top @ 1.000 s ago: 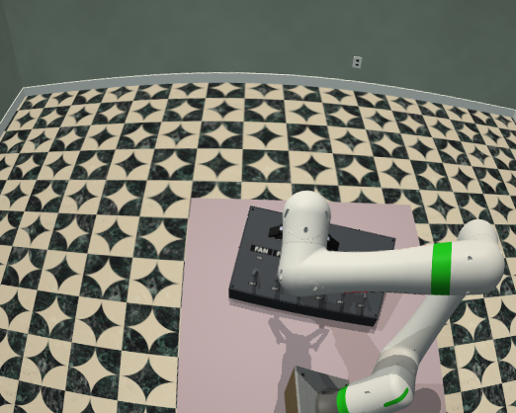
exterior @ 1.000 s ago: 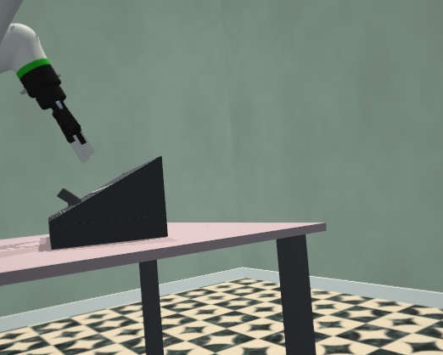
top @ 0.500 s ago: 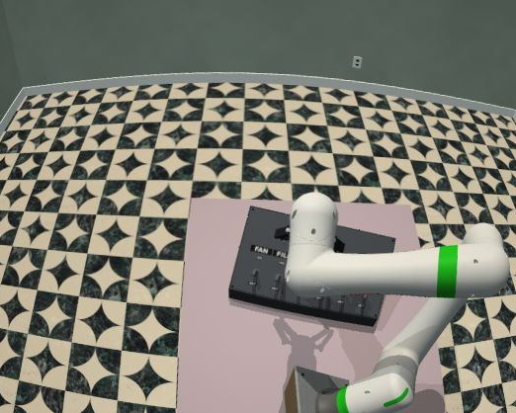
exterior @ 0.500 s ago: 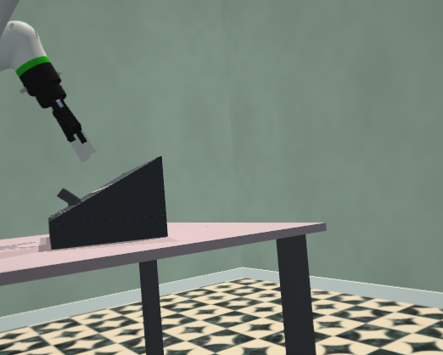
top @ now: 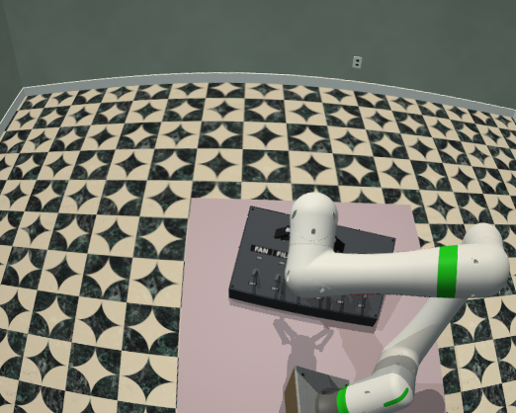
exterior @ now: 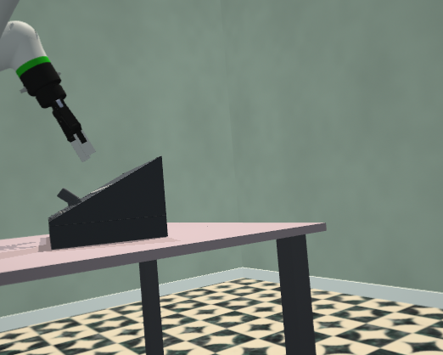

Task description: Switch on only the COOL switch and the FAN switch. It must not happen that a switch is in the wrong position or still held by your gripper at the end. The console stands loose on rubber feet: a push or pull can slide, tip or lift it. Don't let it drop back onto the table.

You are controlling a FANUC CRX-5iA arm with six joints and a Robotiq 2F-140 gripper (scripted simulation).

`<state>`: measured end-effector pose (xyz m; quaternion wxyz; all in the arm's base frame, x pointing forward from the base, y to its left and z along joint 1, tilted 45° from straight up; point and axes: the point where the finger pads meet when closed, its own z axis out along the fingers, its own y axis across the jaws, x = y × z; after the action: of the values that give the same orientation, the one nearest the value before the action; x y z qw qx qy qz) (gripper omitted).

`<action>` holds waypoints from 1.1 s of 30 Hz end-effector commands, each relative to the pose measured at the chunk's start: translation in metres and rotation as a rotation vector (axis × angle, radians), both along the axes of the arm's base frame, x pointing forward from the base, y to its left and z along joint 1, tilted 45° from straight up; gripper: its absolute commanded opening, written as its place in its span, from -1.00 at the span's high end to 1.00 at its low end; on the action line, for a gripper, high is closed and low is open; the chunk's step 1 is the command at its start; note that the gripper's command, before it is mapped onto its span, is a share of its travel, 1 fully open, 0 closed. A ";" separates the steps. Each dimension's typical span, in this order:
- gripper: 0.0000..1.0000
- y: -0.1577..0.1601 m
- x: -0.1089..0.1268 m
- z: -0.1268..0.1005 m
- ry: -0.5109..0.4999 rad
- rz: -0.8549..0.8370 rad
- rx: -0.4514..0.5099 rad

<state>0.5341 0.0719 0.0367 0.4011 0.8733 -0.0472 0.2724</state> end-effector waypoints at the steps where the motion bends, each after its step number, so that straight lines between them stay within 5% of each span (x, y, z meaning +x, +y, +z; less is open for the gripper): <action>1: -1.00 0.000 0.000 0.000 0.000 0.000 0.000; 33: -1.00 -0.002 -0.001 0.003 0.000 0.000 0.000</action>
<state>0.5336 0.0708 0.0379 0.4011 0.8733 -0.0472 0.2724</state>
